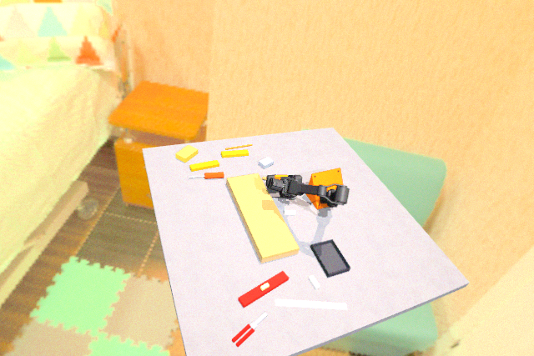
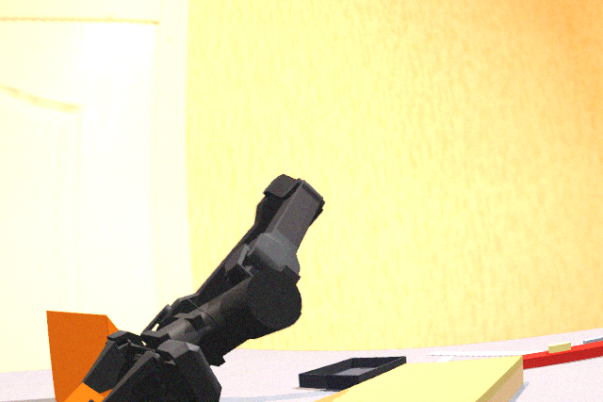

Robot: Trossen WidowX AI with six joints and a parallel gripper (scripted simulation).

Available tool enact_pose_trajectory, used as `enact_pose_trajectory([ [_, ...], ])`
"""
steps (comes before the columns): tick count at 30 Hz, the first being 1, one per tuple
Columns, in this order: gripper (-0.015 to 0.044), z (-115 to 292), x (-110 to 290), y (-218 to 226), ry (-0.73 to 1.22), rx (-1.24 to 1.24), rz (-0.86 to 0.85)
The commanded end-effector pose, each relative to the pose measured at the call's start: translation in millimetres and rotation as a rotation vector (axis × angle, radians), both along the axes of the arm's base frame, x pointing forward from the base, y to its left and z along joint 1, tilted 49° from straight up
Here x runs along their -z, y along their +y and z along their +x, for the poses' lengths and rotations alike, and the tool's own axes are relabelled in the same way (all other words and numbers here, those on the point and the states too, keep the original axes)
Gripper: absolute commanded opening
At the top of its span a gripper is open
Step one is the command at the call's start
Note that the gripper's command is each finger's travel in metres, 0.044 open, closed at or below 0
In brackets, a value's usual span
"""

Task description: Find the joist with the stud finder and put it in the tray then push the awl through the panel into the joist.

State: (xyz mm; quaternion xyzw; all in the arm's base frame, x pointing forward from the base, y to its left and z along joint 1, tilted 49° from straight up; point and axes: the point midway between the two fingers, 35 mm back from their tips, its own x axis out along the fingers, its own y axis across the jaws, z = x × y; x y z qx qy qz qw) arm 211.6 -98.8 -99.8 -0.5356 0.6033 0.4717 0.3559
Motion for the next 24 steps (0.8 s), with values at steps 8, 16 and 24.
enact_pose_trajectory([
  [8, 0.038, -0.1, 0.7, 3.8, 0.0, -0.003, 0.016],
  [16, 0.038, 0.5, -1.1, 6.1, 0.0, -0.003, 0.016],
  [24, 0.038, 0.5, -1.1, 6.1, 0.0, -0.003, 0.016],
])
